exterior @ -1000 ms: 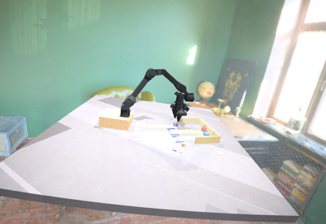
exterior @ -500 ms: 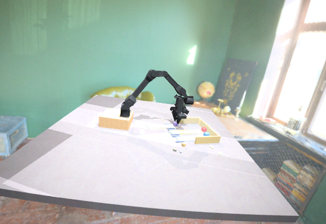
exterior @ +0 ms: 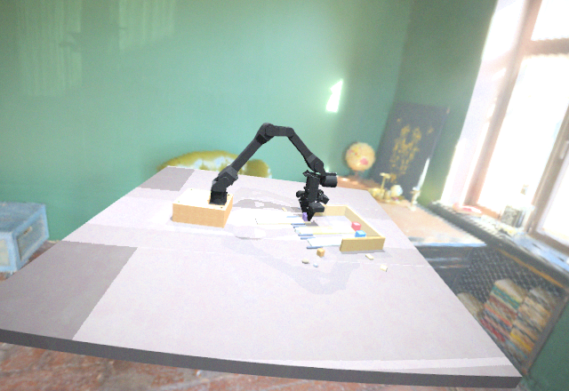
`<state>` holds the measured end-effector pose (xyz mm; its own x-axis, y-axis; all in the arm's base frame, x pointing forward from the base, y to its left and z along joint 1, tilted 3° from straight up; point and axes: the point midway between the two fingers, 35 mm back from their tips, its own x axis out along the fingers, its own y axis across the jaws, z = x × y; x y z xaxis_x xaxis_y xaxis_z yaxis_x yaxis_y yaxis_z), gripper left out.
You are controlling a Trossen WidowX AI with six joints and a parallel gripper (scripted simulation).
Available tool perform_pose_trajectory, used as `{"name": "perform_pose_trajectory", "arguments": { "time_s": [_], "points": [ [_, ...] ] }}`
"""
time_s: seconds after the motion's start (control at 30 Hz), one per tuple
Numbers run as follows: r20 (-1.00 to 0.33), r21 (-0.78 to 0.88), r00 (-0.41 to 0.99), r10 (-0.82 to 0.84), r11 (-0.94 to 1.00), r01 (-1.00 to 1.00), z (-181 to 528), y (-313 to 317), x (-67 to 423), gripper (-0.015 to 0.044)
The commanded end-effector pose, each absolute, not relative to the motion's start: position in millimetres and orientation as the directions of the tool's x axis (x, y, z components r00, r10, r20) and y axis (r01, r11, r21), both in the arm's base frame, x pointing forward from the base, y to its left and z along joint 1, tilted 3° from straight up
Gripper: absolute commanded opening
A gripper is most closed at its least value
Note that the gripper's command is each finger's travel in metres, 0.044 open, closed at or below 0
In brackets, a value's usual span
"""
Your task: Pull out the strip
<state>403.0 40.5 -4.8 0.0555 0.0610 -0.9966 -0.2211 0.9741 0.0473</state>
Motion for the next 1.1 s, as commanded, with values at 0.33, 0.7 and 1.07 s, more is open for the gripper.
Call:
{"name": "perform_pose_trajectory", "arguments": {
  "time_s": [0.33,0.7,1.07],
  "points": [
    [-0.997,0.048,0.054,0.061,0.974,-0.221,-6.0,40.5,402.6,0.0112],
    [-0.997,0.047,0.051,0.06,0.974,-0.219,9.0,37.7,382.4,0.0],
    [-0.997,0.046,0.047,0.057,0.975,-0.217,31.8,32.4,341.4,0.0]
  ]
}}
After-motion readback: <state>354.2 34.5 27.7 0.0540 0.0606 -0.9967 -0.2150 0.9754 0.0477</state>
